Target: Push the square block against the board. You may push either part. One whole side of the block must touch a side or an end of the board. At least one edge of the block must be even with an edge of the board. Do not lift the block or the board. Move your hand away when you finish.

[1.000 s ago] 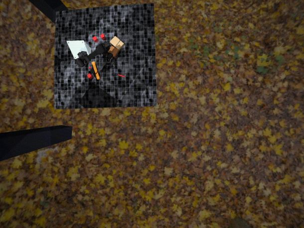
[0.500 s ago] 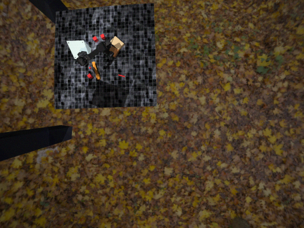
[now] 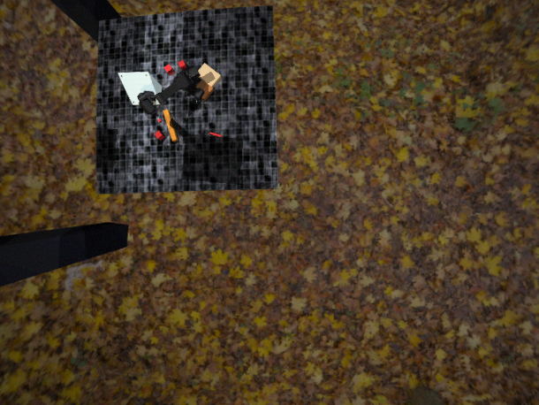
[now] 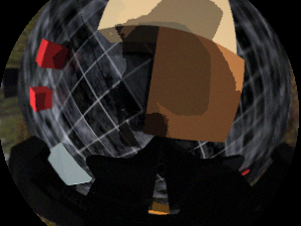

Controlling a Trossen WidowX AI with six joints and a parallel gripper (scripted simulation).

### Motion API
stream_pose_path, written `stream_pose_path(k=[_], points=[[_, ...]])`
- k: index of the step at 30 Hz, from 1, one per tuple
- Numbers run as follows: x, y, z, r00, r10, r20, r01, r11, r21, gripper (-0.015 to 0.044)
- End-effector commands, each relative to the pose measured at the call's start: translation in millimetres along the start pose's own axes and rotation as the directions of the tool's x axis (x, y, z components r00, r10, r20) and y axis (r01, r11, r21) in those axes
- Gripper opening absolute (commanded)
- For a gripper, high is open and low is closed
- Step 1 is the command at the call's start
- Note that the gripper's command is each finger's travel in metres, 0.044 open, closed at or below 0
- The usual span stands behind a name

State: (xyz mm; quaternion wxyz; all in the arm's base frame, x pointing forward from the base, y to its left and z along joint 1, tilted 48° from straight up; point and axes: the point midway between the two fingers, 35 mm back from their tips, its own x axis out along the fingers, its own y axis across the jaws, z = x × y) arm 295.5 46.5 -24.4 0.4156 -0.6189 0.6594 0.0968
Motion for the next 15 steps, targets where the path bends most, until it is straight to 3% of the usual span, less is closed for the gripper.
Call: stream_pose_path(k=[1,15], points=[[1,0,6,1.000,0.007,0.002,-0.007,1.000,0.004,0.0000],[1,-3,20,1.000,0.007,0.003,-0.007,1.000,0.004,0.0000]])
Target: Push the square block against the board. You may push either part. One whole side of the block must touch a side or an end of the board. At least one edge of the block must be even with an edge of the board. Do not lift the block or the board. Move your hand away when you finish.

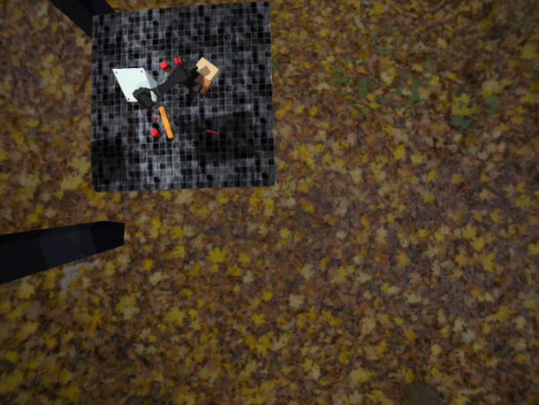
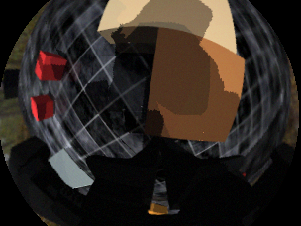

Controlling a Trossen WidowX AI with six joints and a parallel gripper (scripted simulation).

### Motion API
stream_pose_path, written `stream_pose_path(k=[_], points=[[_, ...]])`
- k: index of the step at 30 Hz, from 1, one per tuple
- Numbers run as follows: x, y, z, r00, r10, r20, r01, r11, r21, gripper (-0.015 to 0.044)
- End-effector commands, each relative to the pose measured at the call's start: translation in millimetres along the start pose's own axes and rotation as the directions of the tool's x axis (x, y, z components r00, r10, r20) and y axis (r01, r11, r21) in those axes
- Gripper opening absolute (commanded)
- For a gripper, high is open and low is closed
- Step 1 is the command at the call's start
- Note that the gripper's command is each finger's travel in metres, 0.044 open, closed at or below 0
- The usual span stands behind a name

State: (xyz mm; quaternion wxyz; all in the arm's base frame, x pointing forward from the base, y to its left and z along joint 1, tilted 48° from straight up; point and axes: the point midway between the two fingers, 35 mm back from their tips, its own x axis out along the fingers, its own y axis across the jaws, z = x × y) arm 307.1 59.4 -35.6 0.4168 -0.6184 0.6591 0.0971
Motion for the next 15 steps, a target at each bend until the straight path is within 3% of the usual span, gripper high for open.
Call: stream_pose_path(k=[1,15], points=[[1,0,-2,1.000,0.007,0.000,-0.007,1.000,0.003,0.0000],[2,-1,-24,1.000,0.007,-0.001,-0.007,1.000,0.002,0.0000]])
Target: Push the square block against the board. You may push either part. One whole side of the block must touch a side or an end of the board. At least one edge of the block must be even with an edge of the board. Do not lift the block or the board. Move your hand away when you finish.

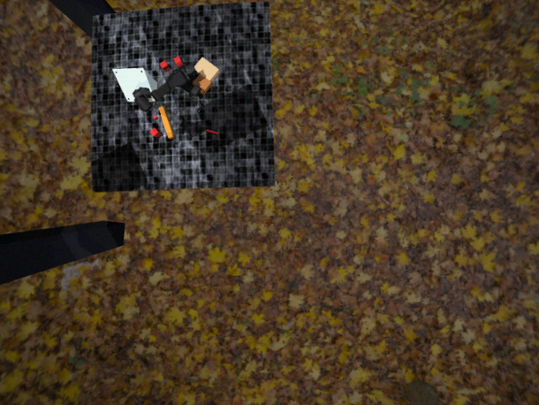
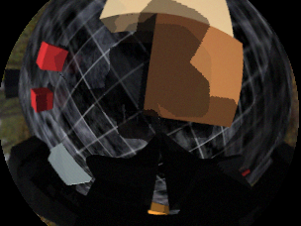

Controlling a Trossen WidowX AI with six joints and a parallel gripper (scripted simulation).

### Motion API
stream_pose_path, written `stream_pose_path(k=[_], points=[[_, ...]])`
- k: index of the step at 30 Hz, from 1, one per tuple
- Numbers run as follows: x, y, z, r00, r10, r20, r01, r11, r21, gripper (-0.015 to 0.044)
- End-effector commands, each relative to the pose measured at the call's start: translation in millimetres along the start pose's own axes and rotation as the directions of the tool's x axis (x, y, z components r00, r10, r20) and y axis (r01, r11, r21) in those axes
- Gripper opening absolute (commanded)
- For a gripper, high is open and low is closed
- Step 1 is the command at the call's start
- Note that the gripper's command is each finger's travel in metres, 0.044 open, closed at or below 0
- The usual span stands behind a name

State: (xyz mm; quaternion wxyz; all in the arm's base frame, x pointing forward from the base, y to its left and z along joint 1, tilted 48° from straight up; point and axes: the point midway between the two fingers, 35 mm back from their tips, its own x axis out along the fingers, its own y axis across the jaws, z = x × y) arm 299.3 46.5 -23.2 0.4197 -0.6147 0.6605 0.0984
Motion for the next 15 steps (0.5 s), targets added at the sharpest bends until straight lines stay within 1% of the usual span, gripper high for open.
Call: stream_pose_path(k=[1,14,15], points=[[2,0,-7,1.000,-0.001,-0.006,0.001,1.000,-0.003,0.0000],[3,0,-27,1.000,-0.001,-0.008,0.001,1.000,-0.004,0.0000],[-1,0,-22,1.000,0.000,-0.002,0.000,1.000,-0.001,0.0000]])
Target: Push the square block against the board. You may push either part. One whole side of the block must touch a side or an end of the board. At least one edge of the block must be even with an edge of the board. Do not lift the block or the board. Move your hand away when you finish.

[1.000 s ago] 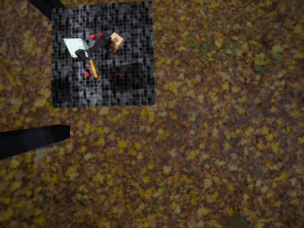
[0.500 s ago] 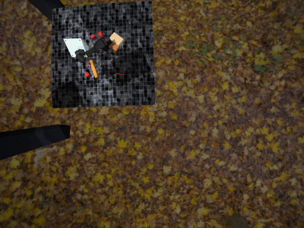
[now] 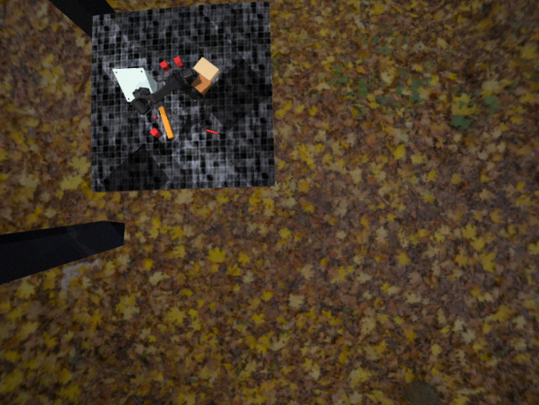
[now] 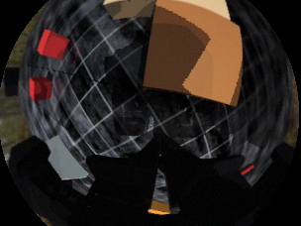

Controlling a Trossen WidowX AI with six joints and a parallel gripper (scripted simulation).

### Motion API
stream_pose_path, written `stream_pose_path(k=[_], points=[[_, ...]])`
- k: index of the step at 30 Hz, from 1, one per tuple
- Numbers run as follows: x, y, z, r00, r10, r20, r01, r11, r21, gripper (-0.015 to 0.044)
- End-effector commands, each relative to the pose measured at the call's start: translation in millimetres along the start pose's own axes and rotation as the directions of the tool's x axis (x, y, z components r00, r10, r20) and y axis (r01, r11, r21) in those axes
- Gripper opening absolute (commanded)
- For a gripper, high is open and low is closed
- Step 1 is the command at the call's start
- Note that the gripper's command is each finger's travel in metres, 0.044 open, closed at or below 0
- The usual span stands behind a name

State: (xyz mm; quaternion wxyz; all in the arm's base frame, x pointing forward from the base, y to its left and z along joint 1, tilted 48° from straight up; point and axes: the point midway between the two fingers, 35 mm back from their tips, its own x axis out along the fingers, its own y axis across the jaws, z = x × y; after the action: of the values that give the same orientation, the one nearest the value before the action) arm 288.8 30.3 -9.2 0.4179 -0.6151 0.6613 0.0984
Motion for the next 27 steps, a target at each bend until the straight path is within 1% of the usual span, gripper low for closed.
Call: stream_pose_path(k=[1,3,4,12,19,27], points=[[-11,0,2,1.000,0.000,0.002,0.000,1.000,0.001,0.0000],[-41,0,2,1.000,0.000,-0.001,0.000,1.000,-0.001,0.0000],[-50,0,2,1.000,0.000,-0.002,0.000,1.000,-0.002,0.0000],[-57,-3,5,1.000,-0.017,0.010,0.017,1.000,0.018,0.0000],[-60,-21,19,1.000,-0.015,0.009,0.012,0.967,0.253,0.0000],[-63,-41,35,1.000,-0.013,0.008,0.007,0.860,0.510,0.0000]])
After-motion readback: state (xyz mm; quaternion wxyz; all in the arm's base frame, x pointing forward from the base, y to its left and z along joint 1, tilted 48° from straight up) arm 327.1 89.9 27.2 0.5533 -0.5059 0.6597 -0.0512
